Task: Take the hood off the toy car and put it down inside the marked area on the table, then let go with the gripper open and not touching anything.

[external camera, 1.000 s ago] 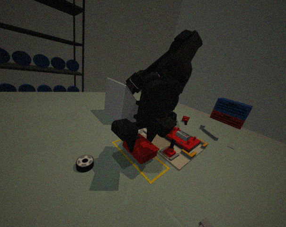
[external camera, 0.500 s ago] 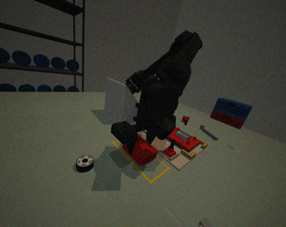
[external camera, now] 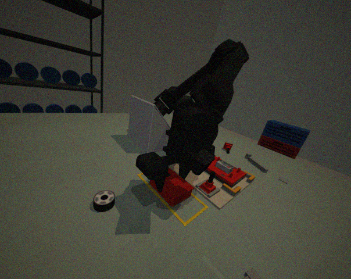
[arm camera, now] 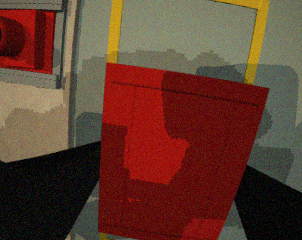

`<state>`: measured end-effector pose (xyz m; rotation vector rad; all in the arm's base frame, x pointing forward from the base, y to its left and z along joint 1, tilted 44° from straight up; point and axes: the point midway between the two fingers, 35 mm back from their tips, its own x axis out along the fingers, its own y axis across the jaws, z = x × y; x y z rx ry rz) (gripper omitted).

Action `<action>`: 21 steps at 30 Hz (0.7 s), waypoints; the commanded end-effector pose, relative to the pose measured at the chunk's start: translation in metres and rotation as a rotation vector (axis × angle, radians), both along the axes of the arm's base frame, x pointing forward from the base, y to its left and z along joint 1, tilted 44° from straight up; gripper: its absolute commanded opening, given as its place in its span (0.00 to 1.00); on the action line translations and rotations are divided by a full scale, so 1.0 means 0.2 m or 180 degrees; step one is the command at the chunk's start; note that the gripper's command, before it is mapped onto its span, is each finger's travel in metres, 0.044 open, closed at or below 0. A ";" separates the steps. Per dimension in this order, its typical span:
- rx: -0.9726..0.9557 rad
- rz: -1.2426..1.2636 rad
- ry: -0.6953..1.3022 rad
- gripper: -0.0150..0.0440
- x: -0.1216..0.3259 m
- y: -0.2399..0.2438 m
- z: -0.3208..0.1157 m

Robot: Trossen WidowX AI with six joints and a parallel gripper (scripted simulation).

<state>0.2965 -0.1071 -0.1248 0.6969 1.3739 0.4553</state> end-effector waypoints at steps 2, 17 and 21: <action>0.0012 -0.0005 0.0007 0.25 0.00 0.02 -0.01; 0.0001 0.0001 0.0001 0.83 0.00 0.01 -0.01; 0.0000 0.0001 0.0001 1.00 0.00 0.00 0.00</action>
